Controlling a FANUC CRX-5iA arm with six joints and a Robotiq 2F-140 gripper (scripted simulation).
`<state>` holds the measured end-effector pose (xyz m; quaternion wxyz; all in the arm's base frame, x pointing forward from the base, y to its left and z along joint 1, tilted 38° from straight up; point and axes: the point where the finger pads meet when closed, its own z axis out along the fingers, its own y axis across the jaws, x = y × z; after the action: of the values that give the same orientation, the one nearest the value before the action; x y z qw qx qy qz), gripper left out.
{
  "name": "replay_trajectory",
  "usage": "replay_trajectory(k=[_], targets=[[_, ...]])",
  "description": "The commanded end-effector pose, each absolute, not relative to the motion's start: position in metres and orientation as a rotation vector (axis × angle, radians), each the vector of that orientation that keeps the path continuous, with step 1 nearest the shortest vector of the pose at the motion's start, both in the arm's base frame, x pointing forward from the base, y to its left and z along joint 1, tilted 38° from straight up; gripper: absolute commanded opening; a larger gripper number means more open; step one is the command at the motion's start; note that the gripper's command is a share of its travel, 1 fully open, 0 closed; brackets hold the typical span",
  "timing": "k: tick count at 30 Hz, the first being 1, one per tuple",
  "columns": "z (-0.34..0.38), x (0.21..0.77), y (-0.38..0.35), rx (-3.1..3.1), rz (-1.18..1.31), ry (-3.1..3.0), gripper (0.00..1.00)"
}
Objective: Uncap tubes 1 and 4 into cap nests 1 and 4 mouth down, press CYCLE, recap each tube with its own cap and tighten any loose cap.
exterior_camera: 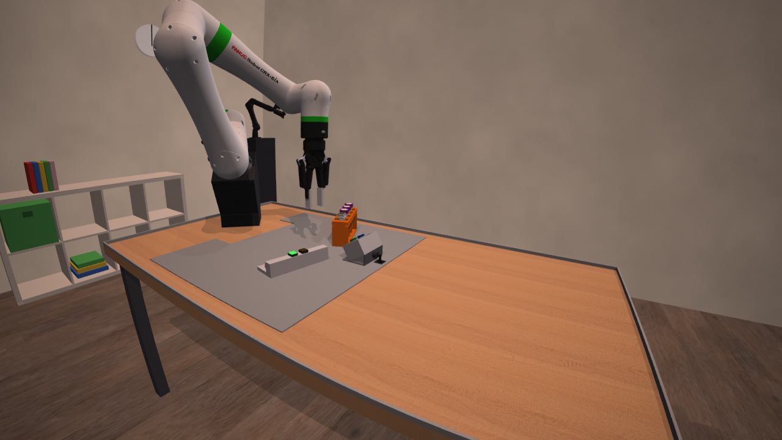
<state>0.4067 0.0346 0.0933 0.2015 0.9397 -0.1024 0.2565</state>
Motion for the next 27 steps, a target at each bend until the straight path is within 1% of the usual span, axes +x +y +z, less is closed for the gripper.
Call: replay_trajectory(k=[1, 4, 18, 21, 27], targets=[[0.107, 0.405, 0.011, 2.629, 0.715, -0.283, 0.29], [0.111, 0.405, 0.004, 2.629, 0.715, -0.283, 0.29], [0.156, 0.399, -0.085, 2.629, 0.715, -0.283, 0.29], [0.156, 0.399, -0.085, 2.629, 0.715, -0.283, 0.29], [0.175, 0.397, -0.122, 2.629, 0.715, -0.283, 0.29]])
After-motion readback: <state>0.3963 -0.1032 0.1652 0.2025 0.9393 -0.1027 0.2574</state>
